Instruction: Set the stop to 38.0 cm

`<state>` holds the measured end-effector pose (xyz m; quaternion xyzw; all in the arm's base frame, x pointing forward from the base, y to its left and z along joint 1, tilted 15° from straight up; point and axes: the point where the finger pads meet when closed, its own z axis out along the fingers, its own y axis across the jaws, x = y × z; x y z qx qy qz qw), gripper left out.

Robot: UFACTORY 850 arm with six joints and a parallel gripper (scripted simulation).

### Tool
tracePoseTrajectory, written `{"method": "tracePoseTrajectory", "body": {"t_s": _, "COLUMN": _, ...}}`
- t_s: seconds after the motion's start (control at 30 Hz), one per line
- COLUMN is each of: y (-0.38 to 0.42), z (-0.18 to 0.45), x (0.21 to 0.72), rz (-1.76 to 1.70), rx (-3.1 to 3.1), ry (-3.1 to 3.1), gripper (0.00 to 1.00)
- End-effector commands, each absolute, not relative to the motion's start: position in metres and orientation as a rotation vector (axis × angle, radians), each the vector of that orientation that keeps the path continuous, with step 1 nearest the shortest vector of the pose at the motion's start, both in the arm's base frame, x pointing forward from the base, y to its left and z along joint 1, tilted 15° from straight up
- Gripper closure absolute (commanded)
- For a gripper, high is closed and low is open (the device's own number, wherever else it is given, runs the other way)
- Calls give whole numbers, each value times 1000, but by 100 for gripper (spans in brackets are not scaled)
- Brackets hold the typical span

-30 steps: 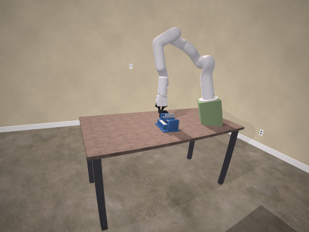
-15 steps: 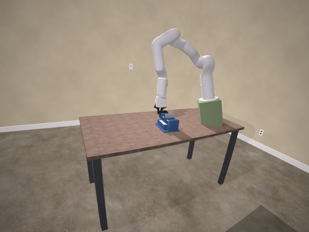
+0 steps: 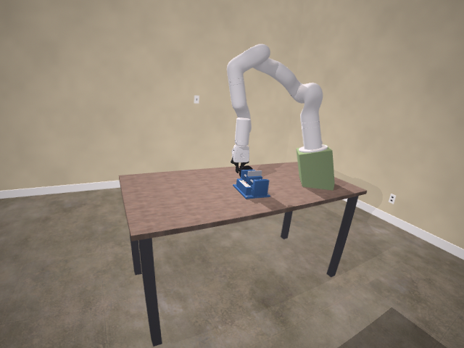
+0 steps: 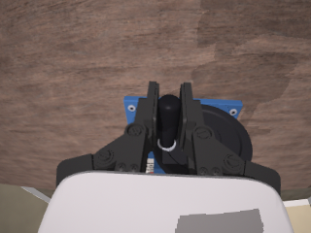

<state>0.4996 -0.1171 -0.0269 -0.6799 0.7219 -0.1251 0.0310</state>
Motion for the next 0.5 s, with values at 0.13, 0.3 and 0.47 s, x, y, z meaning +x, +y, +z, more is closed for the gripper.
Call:
{"method": "tracePoseTrajectory", "body": {"t_s": 0.13, "y": -118, "z": -30, "x": 501, "rz": -385, "rx": -2095, "ry": 2224, "gripper": 94}}
{"method": "tracePoseTrajectory", "body": {"t_s": 0.3, "y": -118, "z": -31, "x": 501, "rz": -385, "rx": -2095, "ry": 2224, "gripper": 94}}
{"method": "tracePoseTrajectory", "body": {"t_s": 0.47, "y": -118, "z": -32, "x": 502, "rz": -385, "rx": -2095, "ry": 2224, "gripper": 94}}
